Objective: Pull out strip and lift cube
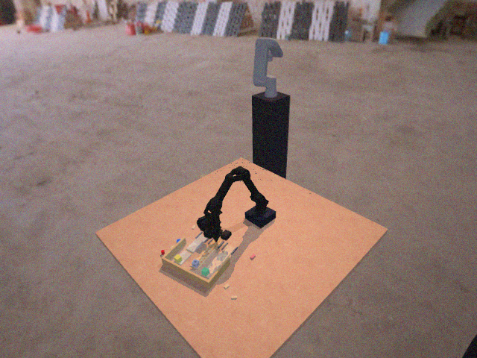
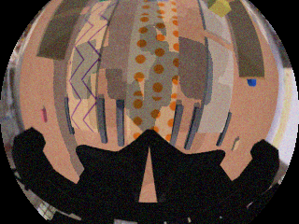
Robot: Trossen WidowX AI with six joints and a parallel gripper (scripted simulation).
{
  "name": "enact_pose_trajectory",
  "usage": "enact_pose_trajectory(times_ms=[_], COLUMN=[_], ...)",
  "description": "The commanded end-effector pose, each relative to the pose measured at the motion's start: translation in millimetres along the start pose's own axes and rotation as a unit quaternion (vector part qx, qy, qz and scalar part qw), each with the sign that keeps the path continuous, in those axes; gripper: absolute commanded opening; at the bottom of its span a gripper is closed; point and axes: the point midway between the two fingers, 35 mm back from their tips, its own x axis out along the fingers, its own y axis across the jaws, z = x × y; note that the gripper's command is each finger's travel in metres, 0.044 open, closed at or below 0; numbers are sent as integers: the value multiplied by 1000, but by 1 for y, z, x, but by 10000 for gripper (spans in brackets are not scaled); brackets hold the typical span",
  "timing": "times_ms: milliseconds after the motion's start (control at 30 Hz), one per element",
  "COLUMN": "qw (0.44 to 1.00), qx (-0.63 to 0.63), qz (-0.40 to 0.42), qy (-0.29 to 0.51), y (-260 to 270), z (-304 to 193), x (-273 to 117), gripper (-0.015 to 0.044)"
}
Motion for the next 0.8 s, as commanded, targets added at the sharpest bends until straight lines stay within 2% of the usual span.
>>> enact_pose_trajectory(times_ms=[0,767], qw=[1000,1000], qx=[-1,-1], qz=[2,2], qy=[10,12], y=[1,2], z=[-12,-49], x=[4,4], gripper=[0,0])
